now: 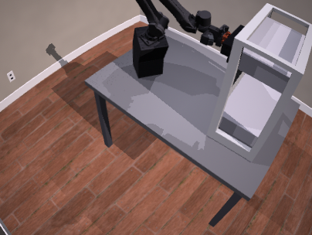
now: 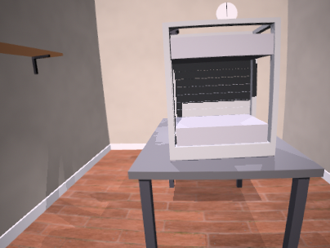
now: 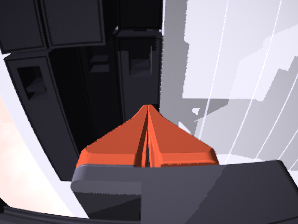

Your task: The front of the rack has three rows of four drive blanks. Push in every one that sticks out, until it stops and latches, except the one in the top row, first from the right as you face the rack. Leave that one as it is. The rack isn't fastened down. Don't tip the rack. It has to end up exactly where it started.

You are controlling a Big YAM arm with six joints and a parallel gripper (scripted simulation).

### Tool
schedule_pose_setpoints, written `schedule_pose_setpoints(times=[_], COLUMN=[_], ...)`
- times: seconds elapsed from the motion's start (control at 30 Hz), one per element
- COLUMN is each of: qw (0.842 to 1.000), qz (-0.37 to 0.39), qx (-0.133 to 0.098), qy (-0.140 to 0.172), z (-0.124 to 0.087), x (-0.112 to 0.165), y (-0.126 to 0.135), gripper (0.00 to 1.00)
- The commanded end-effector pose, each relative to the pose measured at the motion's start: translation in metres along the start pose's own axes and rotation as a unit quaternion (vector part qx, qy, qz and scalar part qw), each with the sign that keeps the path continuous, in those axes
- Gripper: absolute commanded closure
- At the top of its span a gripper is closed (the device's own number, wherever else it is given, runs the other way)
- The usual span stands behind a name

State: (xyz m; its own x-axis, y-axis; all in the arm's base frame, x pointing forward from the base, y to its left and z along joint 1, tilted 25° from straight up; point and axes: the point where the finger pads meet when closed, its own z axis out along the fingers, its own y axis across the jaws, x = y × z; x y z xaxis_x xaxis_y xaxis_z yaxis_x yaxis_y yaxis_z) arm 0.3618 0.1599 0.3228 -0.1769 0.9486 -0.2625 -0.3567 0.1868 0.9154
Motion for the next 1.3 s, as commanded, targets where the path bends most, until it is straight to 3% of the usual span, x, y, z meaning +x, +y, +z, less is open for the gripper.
schedule_pose_setpoints(times=[0.0, 1.27], qw=[1.0, 0.999], qz=[0.012, 0.014], qx=[-0.023, -0.027], qy=[-0.012, -0.012], z=[0.03, 0.041], x=[-0.007, -0.007], y=[0.027, 0.036], gripper=[1.0, 1.0])
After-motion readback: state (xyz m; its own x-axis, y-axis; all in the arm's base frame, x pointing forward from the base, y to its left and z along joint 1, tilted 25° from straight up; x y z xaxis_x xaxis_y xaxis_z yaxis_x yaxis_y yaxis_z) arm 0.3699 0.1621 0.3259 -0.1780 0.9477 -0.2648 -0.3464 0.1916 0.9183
